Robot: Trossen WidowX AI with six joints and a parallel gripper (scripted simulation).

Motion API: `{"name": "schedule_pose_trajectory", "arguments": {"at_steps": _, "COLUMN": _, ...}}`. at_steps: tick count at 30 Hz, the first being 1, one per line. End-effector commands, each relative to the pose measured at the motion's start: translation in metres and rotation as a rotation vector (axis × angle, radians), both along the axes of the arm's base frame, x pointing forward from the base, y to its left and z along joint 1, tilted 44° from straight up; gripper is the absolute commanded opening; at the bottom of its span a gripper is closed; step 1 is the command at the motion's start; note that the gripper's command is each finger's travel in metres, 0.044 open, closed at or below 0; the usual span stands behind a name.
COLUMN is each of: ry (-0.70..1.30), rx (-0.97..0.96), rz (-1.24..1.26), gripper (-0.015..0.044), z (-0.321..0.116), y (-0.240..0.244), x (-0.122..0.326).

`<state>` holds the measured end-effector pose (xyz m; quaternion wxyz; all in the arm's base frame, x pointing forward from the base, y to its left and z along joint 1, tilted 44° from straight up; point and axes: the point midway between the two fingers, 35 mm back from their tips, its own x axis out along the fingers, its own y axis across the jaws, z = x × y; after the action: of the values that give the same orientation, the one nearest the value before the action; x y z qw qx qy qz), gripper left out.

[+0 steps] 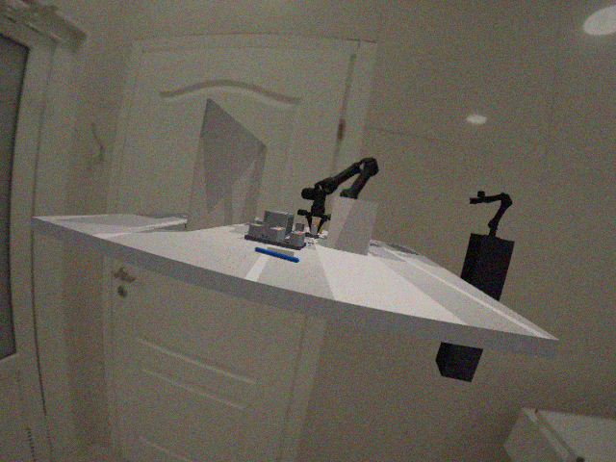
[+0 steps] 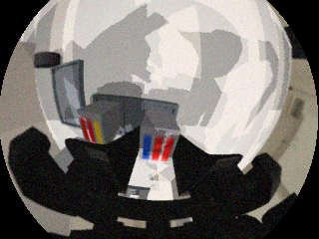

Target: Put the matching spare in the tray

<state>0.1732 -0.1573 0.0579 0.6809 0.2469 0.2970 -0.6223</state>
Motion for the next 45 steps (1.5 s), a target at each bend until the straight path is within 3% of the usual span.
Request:
{"name": "schedule_pose_trajectory", "arguments": {"at_steps": 1, "ry": -0.008, "rx": 0.008, "rz": 0.004, "gripper": 0.0000, "z": 0.010, "y": 0.012, "x": 0.003}}
{"name": "schedule_pose_trajectory", "arguments": {"at_steps": 45, "ry": -0.002, "rx": 0.007, "rz": 0.009, "gripper": 0.0000, "z": 0.105, "y": 0.099, "x": -0.018}}
